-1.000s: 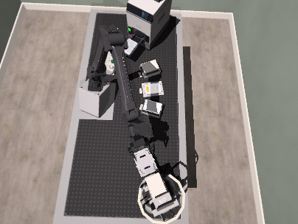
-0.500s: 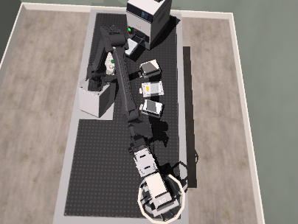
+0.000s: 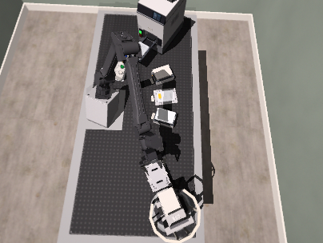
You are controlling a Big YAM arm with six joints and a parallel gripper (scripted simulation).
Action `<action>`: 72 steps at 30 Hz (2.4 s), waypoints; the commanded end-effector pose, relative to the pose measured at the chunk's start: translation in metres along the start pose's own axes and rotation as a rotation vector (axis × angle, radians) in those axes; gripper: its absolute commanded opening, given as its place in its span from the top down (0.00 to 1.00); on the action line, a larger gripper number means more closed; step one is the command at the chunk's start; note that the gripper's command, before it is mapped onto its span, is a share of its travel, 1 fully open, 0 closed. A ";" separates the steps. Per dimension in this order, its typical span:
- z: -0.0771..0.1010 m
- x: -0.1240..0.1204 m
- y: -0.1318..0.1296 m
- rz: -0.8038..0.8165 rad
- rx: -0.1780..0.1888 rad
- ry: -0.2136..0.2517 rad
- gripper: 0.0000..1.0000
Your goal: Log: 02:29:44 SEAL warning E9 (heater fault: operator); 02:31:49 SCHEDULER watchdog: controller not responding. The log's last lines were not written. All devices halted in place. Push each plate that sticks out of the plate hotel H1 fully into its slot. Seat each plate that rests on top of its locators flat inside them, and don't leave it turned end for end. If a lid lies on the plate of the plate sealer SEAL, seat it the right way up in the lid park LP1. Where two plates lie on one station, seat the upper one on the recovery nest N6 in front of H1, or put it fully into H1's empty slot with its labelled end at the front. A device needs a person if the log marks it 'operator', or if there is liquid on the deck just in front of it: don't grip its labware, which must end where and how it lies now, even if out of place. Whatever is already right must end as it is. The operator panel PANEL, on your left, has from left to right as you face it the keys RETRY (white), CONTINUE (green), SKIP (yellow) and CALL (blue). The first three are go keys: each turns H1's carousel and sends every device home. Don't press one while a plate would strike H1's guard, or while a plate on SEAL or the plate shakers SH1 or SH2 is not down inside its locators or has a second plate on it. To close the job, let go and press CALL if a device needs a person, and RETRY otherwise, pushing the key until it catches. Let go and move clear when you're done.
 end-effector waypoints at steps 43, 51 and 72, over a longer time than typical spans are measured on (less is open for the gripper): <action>-0.003 0.014 0.005 -0.003 0.011 -0.036 0.00; -0.003 0.014 0.005 -0.003 0.011 -0.036 0.00; 0.027 0.076 -0.001 0.002 0.011 -0.072 0.00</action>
Point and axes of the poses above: the point where the finger pads meet when closed, its own z axis back along the fingers, its own y axis across the jaws, x = y × z, the point moved 7 cm from there along z, back along the fingers, and after that the axes turned 5 degrees about z, right-handed, at the moved point
